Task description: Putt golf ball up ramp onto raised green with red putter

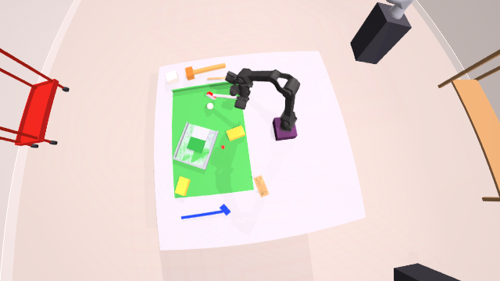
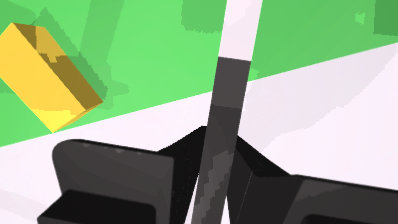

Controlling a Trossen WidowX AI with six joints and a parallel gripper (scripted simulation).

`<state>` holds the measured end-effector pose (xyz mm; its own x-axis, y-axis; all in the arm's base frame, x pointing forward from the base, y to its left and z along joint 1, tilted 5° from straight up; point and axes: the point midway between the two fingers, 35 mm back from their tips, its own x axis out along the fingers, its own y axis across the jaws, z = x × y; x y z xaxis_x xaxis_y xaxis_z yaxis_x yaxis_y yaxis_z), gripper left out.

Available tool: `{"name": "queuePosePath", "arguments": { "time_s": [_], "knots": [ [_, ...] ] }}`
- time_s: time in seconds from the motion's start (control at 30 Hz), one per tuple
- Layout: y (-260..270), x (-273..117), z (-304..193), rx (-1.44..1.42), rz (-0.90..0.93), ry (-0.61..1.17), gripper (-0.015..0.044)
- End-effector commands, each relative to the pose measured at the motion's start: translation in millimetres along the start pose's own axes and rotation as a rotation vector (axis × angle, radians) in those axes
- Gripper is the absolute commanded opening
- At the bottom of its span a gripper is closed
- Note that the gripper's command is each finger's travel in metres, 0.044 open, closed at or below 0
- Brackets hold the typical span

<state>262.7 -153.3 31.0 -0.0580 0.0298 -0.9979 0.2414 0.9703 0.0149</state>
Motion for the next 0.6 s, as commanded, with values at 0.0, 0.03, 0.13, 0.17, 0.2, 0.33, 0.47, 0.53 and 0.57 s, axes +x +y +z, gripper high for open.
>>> {"name": "queuePosePath", "arguments": {
  "time_s": [0.0,0.03,0.13,0.17,0.2,0.33,0.47,0.53,0.57],
  "knots": [
    [-1,5,1,0.004,-0.006,-0.008,0.0000],
    [-1,6,1,0.004,-0.006,-0.008,0.0000],
    [0,6,0,0.000,0.000,-0.001,0.0000],
    [0,6,0,0.000,0.000,-0.001,0.0000],
    [0,6,0,0.000,0.000,-0.001,0.0000],
    [0,6,0,0.000,0.000,-0.001,0.0000],
    [-3,6,0,0.001,-0.001,-0.002,0.0000],
    [-8,6,0,0.001,-0.002,-0.003,0.0000],
    [-12,7,1,0.002,-0.003,-0.004,0.0000]
  ]
}}
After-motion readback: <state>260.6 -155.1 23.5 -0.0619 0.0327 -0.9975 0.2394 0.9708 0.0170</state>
